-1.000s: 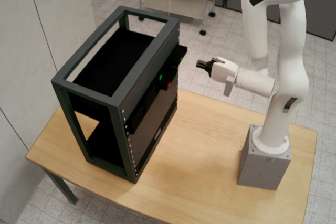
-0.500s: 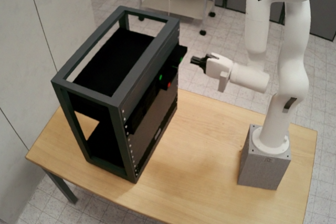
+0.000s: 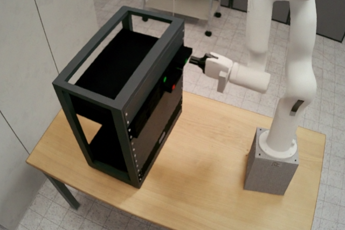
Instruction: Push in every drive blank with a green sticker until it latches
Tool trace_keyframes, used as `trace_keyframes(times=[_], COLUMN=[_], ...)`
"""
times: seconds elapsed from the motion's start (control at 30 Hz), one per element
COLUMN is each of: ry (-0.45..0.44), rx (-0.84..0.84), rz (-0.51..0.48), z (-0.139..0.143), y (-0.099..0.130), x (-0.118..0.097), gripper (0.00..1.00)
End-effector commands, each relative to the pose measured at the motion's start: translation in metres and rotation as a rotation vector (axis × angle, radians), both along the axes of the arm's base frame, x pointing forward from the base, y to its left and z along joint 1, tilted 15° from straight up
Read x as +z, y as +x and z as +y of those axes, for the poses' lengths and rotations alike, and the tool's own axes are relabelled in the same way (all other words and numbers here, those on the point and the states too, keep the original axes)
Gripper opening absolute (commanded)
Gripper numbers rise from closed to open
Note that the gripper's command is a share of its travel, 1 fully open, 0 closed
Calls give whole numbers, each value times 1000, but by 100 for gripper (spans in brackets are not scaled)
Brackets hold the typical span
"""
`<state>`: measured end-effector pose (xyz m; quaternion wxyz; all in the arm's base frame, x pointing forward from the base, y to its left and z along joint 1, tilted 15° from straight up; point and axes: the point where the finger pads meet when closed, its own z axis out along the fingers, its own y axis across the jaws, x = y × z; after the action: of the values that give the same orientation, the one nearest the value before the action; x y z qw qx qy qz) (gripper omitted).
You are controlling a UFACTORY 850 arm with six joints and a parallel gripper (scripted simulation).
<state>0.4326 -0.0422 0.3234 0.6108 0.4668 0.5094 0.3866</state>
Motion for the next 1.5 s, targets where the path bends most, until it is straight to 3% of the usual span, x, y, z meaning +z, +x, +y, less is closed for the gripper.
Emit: trace_keyframes(times=[0.0,1.47], ry=[0,0], rx=[0,0], rz=[-2,-2], z=[0,-2], y=[0,14], x=[1,1], gripper=[0,0])
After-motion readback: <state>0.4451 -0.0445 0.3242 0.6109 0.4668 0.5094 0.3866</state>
